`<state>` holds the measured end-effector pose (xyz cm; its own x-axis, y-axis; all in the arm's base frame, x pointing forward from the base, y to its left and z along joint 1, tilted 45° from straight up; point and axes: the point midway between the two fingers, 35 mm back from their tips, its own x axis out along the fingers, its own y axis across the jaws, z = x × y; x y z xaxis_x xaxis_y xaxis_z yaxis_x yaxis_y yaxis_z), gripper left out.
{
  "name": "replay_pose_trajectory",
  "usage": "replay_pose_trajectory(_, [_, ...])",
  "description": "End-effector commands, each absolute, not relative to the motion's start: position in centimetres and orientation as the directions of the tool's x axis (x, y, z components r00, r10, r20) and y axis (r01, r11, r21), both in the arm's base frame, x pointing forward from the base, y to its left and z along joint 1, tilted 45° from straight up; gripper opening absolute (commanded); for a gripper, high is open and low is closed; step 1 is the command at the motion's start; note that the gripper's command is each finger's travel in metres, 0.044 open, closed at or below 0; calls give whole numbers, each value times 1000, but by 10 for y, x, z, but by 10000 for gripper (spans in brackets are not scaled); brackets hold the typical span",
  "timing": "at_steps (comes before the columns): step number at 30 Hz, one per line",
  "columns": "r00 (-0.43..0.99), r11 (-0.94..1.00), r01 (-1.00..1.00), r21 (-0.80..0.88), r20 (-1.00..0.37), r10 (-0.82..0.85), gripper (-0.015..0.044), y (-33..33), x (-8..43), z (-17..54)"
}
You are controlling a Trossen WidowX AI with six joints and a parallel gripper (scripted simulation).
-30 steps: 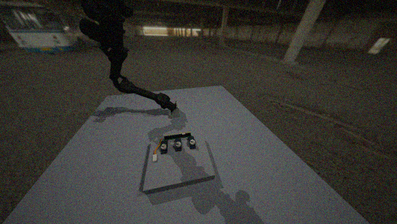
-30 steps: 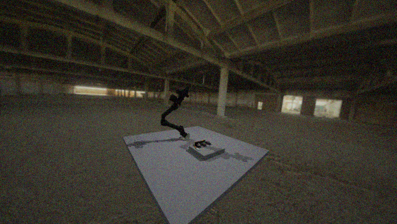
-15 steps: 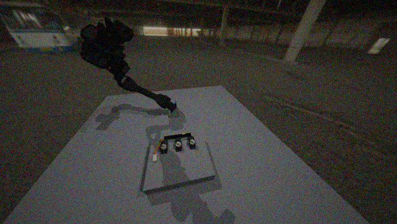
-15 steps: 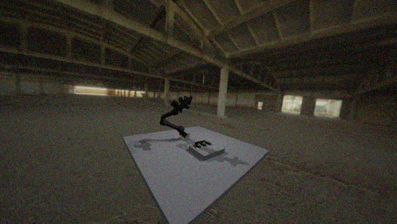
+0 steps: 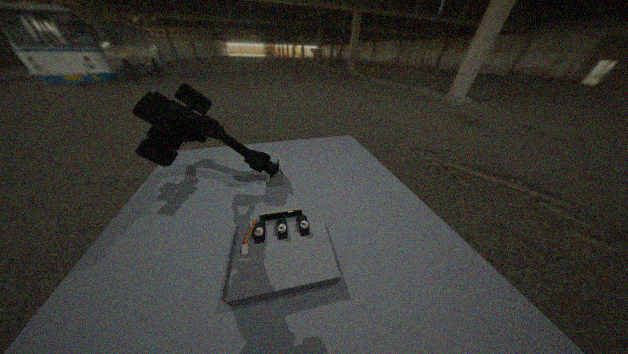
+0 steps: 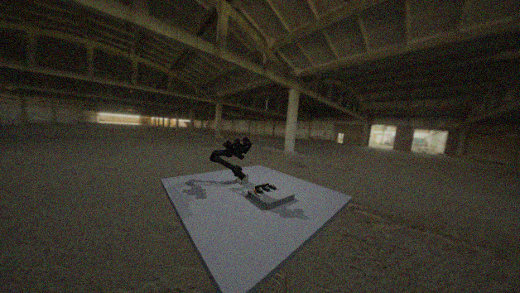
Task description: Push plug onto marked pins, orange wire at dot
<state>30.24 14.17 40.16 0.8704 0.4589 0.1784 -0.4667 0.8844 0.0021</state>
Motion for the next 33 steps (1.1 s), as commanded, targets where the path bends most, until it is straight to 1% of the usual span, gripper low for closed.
replay_pose_trajectory(1, [917,928,-372,-1,157,367,115,112,309,387])
replay_pose_trajectory(8, [976,982,-187,1,110,186,115,55,317,358])
replay_pose_trajectory(14, [997,1000,-21,0,69,21,115,6,315,332])
replay_pose_trajectory(18, [999,1000,26,9,-22,-26,115,-2,327,319])
replay_pose_trajectory(23, [980,997,78,8,-184,-75,115,-4,348,299])
replay_pose_trajectory(33, [857,983,173,-67,-481,-184,115,-8,378,254])
